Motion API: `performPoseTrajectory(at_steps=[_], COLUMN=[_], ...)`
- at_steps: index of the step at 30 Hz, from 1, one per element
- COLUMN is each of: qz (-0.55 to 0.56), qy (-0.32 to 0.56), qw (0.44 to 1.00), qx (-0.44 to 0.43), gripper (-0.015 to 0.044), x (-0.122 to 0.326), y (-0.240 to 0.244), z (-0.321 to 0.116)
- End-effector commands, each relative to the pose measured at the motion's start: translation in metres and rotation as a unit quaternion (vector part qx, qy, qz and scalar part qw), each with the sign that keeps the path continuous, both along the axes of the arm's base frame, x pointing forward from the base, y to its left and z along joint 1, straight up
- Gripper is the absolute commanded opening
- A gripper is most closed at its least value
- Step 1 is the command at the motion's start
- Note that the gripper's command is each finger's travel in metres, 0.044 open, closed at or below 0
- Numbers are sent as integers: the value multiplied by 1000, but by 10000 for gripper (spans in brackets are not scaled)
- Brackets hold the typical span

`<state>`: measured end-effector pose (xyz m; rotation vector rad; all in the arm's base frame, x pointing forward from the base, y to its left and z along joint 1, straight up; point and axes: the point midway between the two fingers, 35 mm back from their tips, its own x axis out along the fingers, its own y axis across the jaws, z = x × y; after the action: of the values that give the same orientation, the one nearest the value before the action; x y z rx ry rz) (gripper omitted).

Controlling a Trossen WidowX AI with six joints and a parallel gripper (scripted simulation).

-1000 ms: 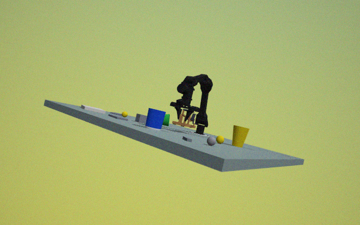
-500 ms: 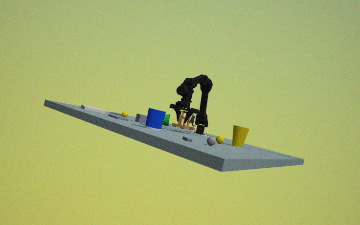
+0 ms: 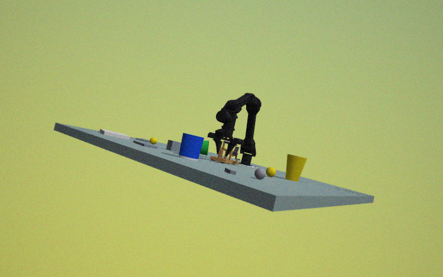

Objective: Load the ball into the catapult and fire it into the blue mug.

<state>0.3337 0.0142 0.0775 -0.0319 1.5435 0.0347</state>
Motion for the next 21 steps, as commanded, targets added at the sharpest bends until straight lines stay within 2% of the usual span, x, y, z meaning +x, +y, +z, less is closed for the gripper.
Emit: performPoseTrajectory(at_steps=[1,7,21], qz=[0,0,0], qy=[-1,0,0], qw=[1000,1000,1000], qx=[0,0,0], gripper=[0,0,368], x=[0,0,0], y=[0,0,0], z=[-5,-2,0])
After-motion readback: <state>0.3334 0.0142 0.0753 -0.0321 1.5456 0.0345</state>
